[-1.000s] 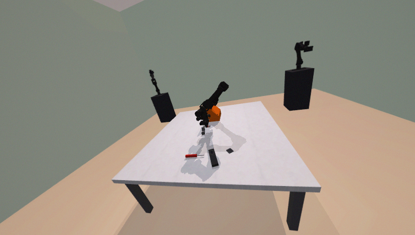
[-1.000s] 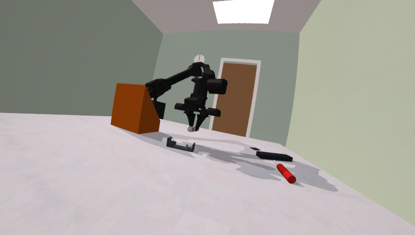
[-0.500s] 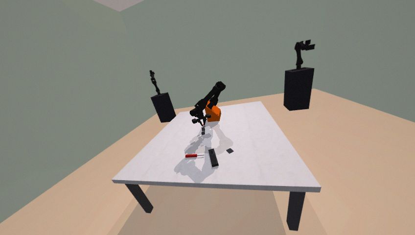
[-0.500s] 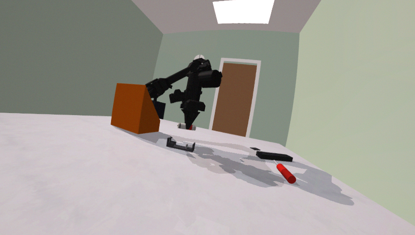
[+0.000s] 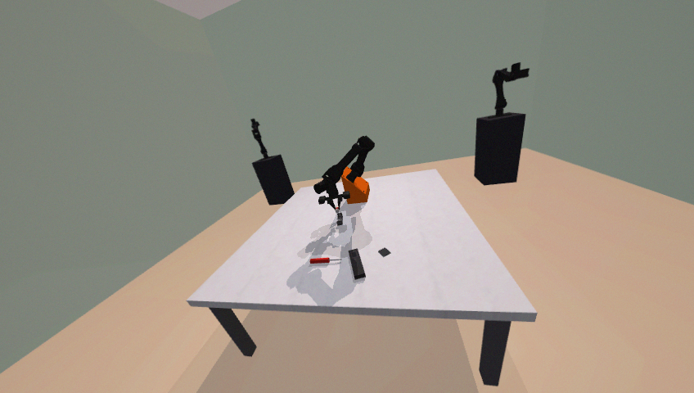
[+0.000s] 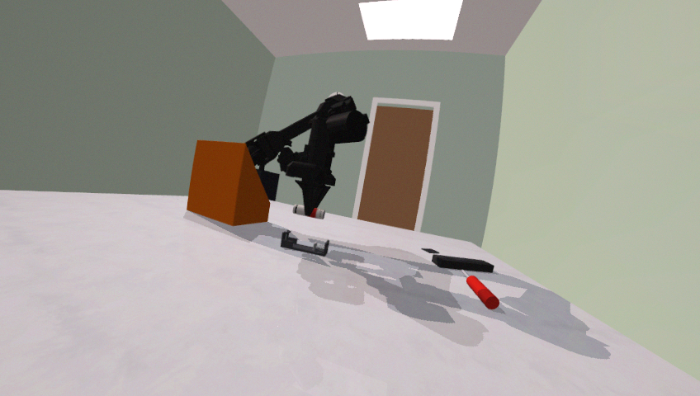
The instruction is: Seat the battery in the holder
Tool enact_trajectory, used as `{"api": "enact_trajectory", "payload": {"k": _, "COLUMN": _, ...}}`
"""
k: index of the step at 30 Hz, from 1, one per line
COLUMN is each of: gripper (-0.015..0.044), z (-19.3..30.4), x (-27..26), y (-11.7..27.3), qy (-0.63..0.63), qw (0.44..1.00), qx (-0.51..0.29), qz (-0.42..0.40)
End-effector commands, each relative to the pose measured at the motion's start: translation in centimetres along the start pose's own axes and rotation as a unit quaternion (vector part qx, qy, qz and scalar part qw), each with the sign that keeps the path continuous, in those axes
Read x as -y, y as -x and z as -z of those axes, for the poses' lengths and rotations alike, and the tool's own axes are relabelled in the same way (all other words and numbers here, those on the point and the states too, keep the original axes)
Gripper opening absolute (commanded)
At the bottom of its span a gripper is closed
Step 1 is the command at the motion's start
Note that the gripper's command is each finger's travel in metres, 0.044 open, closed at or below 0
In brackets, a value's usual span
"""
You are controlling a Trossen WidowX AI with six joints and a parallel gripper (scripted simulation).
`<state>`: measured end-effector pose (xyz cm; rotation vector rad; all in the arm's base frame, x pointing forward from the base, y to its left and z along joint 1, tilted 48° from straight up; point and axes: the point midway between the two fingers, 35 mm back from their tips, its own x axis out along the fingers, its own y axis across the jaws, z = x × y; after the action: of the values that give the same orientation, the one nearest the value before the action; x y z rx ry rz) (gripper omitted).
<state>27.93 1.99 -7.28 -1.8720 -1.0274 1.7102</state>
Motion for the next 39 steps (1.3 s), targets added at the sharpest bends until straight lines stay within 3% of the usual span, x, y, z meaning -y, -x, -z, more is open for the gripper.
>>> {"api": "enact_trajectory", "payload": {"k": 1, "gripper": 0.0066, "z": 0.0, "x": -0.1, "y": -0.8, "qy": -0.004, "qw": 1.000, "qx": 0.026, "qz": 0.000}}
{"api": "enact_trajectory", "payload": {"k": 10, "gripper": 0.0066, "z": -0.6, "x": 0.0, "y": -3.8, "qy": -0.001, "qw": 0.992, "qx": 0.123, "qz": 0.003}}
{"api": "enact_trajectory", "payload": {"k": 39, "gripper": 0.0066, "z": 0.1, "x": -0.1, "y": -5.0, "qy": -0.002, "qw": 0.979, "qx": 0.204, "qz": 0.007}}
